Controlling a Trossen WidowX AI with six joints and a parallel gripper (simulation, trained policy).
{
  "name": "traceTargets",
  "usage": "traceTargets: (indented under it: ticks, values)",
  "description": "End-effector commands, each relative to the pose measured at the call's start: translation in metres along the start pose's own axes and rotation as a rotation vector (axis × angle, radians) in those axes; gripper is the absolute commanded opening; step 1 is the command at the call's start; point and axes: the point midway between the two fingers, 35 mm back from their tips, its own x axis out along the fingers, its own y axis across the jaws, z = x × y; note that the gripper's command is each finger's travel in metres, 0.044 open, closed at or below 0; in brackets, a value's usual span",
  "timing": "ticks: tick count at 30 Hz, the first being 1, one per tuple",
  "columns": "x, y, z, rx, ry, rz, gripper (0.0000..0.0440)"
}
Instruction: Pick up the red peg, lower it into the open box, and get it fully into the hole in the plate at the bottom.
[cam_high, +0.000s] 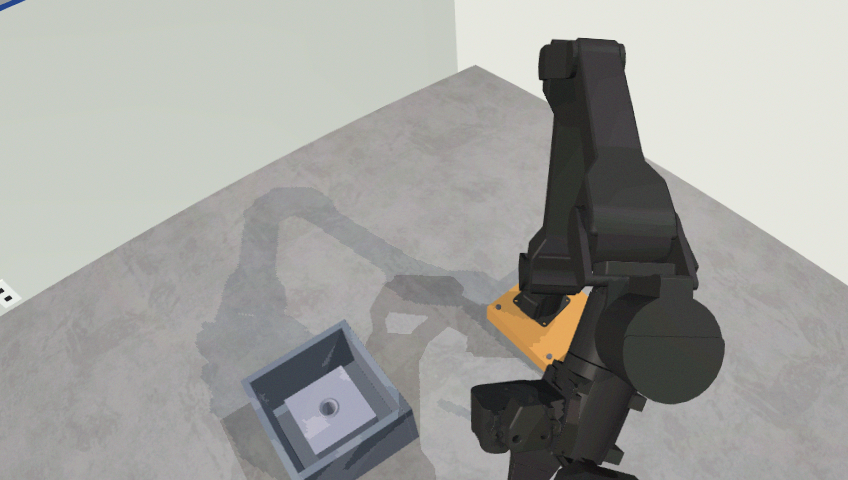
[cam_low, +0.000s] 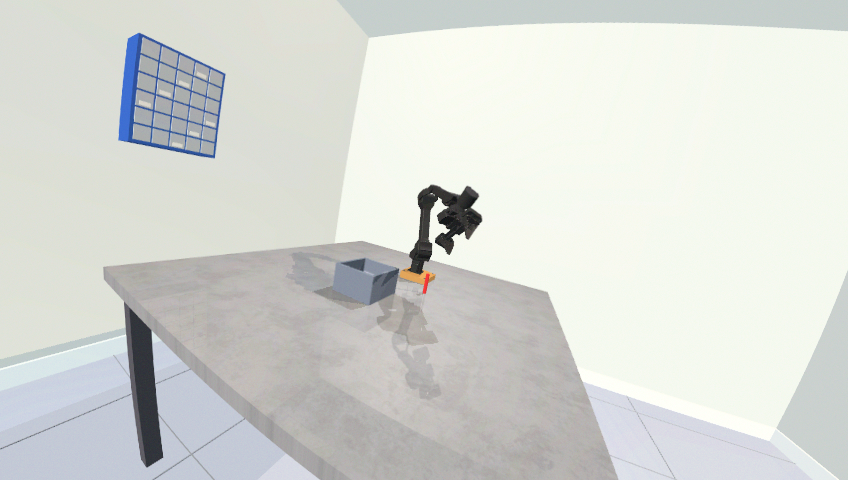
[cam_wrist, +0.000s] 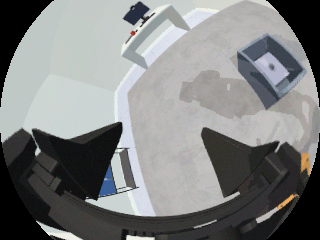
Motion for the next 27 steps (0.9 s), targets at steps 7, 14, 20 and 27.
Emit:
traceTargets:
  ticks: [7,14,20,27]
  values:
    - [-0.002,-0.082,-0.006,-0.097,0.089,-0.341,0.044]
    - [-0.016,-0.129,-0.008,-0.103,0.148,-0.565,0.044]
    - [-0.025,-0.156,-0.011,-0.079,0.182,-0.702,0.044]
    - [-0.026,-0.178,-0.017,-0.044,0.202,-0.793,0.044]
